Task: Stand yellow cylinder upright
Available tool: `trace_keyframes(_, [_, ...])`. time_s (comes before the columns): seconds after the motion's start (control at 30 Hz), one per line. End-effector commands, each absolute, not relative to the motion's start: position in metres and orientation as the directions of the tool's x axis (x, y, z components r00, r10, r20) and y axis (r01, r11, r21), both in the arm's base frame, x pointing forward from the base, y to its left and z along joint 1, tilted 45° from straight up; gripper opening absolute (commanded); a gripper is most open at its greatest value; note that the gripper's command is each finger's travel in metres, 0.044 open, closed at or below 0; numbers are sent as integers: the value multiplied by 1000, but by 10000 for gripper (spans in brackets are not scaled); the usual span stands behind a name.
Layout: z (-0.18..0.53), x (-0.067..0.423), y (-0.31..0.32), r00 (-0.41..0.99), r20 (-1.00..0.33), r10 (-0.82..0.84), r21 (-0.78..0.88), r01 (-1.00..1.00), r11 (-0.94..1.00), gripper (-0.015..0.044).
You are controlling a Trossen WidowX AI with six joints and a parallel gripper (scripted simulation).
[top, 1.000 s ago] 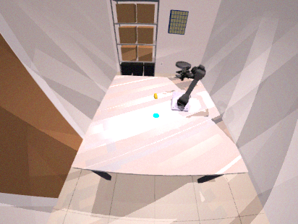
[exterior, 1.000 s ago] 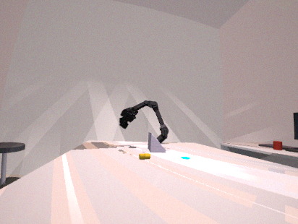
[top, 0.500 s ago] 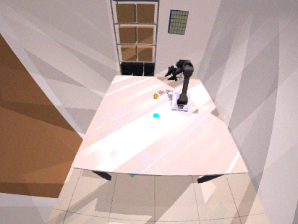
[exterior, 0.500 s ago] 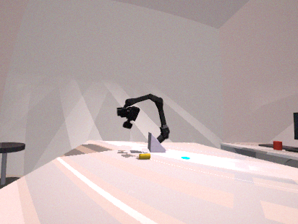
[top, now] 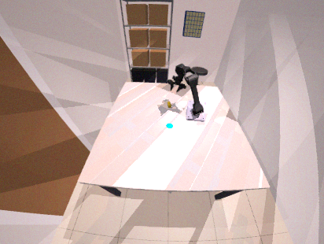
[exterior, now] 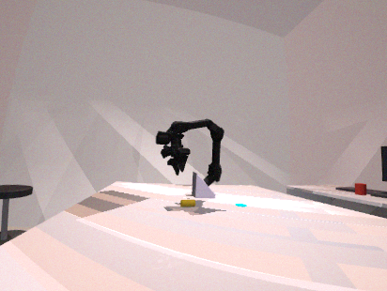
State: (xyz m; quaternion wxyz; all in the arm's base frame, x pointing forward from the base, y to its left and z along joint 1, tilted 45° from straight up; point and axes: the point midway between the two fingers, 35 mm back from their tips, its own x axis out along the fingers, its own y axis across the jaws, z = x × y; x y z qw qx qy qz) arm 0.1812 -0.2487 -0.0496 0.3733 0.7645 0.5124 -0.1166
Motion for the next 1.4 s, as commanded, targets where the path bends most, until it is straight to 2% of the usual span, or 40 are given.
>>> trace_keyframes(0.0, [-47,204,-239,311,-637,706,335,936,-110,309])
trace_keyframes(0.2, [-45,232,-219,141,-715,685,177,984,-18,309])
trace_keyframes(0.5, [-51,235,-214,137,-718,683,173,985,-15,309])
trace_keyframes(0.8, [-119,248,-147,138,-715,685,175,984,-16,309])
trace_keyframes(0.97, [-124,248,-142,138,-714,686,175,984,-16,309])
trace_keyframes(1.23, [-124,248,-142,138,-714,686,175,984,-16,105])
trace_keyframes(1.37, [-124,248,-142,138,-714,686,175,984,-16,105])
